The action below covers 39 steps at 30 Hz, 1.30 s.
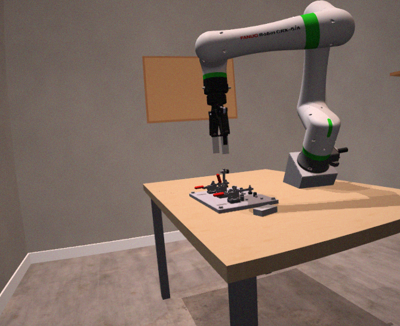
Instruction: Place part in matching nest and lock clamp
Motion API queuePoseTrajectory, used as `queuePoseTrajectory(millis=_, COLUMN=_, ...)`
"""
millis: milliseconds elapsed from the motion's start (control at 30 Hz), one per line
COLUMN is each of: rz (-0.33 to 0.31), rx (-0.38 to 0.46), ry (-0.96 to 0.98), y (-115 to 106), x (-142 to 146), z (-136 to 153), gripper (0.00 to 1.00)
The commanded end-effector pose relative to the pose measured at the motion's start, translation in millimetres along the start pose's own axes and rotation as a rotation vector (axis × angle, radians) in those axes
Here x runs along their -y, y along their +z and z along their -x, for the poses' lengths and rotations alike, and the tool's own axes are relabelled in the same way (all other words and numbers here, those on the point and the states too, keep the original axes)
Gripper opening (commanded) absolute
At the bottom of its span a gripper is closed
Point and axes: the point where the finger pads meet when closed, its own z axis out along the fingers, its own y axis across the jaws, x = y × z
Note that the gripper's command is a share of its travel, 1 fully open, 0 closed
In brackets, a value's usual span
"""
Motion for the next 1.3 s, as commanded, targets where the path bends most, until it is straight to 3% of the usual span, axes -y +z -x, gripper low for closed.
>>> queuePoseTrajectory(millis=0, rz=0.000, rx=0.000, ry=0.000, y=-0.2, x=10.7, z=1.7, gripper=0.58)
queuePoseTrajectory(millis=200, rz=0.000, rx=0.000, ry=0.000, y=-0.2, x=33.1, z=5.5, gripper=0.58)
queuePoseTrajectory(millis=633, rz=0.000, rx=0.000, ry=0.000, y=-0.2, x=139.1, z=23.3, gripper=0.58)
queuePoseTrajectory(millis=700, rz=0.000, rx=0.000, ry=0.000, y=-0.2, x=139.1, z=23.3, gripper=0.58)
queuePoseTrajectory(millis=1067, rz=0.000, rx=0.000, ry=0.000, y=-0.1, x=211.1, z=35.4, gripper=0.58)
queuePoseTrajectory(millis=1267, rz=0.000, rx=0.000, ry=0.000, y=-0.1, x=227.4, z=38.1, gripper=0.58)
